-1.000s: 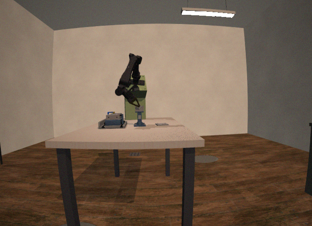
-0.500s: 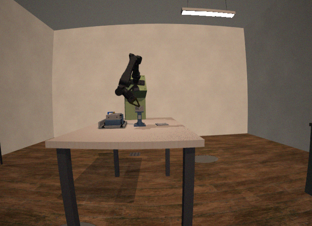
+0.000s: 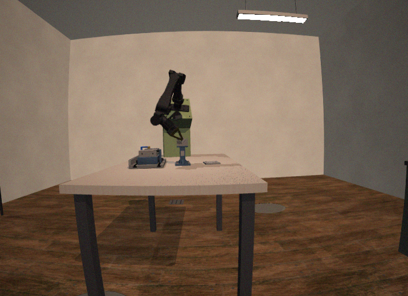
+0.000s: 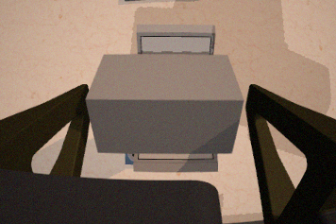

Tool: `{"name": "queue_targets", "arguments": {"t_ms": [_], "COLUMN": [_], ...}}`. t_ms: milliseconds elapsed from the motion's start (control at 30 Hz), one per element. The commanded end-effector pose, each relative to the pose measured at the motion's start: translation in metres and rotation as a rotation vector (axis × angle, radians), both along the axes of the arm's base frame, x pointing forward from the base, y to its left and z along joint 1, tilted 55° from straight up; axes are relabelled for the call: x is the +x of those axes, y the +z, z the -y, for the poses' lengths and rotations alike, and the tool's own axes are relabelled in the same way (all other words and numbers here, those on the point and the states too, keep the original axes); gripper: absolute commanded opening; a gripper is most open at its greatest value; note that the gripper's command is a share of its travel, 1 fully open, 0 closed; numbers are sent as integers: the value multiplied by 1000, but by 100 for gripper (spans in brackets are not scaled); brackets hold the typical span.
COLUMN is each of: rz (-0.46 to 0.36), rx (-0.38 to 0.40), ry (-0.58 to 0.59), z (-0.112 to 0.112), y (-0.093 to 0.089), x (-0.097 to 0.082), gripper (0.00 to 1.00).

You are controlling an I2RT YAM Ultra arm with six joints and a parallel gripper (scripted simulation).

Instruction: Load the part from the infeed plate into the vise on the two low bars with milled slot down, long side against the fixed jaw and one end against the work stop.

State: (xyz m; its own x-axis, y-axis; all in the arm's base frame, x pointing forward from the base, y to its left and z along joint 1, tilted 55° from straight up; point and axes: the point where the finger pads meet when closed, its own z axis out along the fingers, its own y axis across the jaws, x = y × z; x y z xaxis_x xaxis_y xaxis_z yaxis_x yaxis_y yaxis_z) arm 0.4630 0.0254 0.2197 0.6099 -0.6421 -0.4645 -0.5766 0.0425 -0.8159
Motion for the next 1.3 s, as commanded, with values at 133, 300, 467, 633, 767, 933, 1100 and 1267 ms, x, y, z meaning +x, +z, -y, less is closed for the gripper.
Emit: {"name": "queue_targets", "arguments": {"t_ms": [133,300,467,633,767,933,1100,1267], "rz": [-3,13,13,12,11,10,9,9], "rx": [16,-8,-17,-28,-40,-57,-69,-89], "ry": [8,-15,-24,-40,-60,-79,-114,-126], "z": [-4,-2,-4,-4,-3,-6,2,-6], "y": [-4,3,3,3,3,3,3,3], "x": [-3,-4,-4,-4,-4,-4,-4,-4], "gripper": [81,81,81,81,81,81,81,81]}}
